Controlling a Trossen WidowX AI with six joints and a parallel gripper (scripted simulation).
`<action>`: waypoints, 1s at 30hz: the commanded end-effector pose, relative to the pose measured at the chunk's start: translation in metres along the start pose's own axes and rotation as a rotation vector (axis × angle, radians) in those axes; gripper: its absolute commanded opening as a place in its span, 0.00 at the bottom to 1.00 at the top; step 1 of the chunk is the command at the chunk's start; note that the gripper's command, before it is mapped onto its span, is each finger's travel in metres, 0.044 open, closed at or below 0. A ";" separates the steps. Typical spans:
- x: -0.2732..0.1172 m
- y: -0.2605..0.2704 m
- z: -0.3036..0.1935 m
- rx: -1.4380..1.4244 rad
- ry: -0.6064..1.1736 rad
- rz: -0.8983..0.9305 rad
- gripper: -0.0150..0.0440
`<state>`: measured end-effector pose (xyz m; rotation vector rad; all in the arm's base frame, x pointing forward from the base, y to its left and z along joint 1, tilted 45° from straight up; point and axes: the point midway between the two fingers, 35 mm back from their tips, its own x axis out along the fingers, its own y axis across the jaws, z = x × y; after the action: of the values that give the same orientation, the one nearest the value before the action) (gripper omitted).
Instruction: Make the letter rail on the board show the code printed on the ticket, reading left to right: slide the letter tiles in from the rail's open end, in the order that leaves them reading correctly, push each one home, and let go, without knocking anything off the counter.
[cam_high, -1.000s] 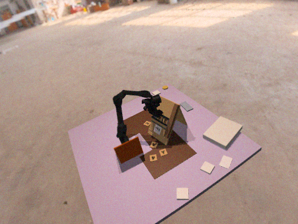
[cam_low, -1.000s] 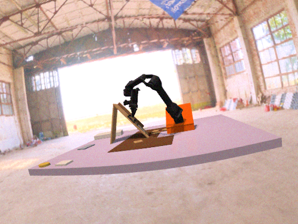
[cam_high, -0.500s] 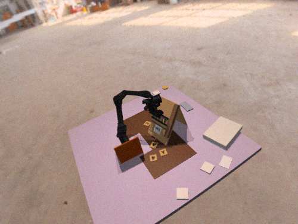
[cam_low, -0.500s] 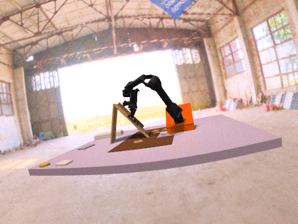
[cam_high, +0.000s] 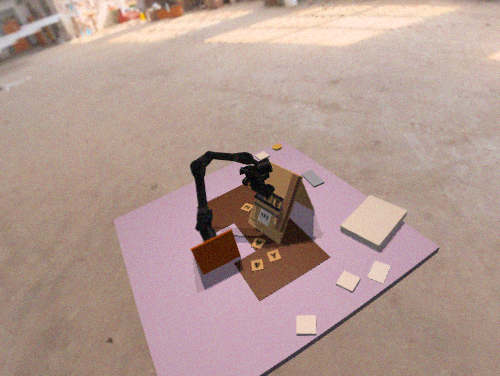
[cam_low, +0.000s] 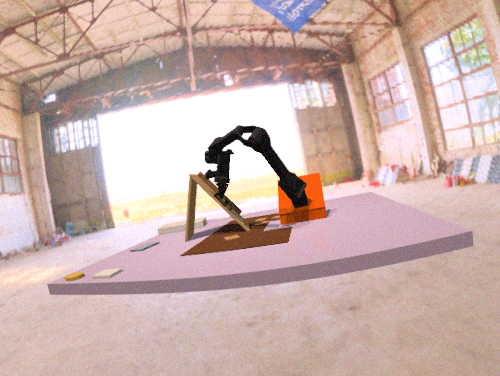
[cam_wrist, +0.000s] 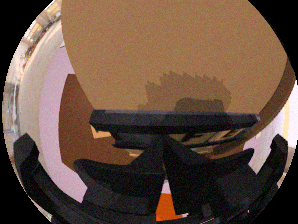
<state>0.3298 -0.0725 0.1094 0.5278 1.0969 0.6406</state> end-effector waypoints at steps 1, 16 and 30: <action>0.000 -0.001 0.000 0.000 -0.002 0.002 0.25; 0.000 -0.007 0.000 0.000 -0.002 0.002 0.25; 0.000 -0.011 0.000 0.000 -0.002 0.002 0.25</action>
<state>0.3314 -0.0798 0.1029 0.5325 1.0954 0.6394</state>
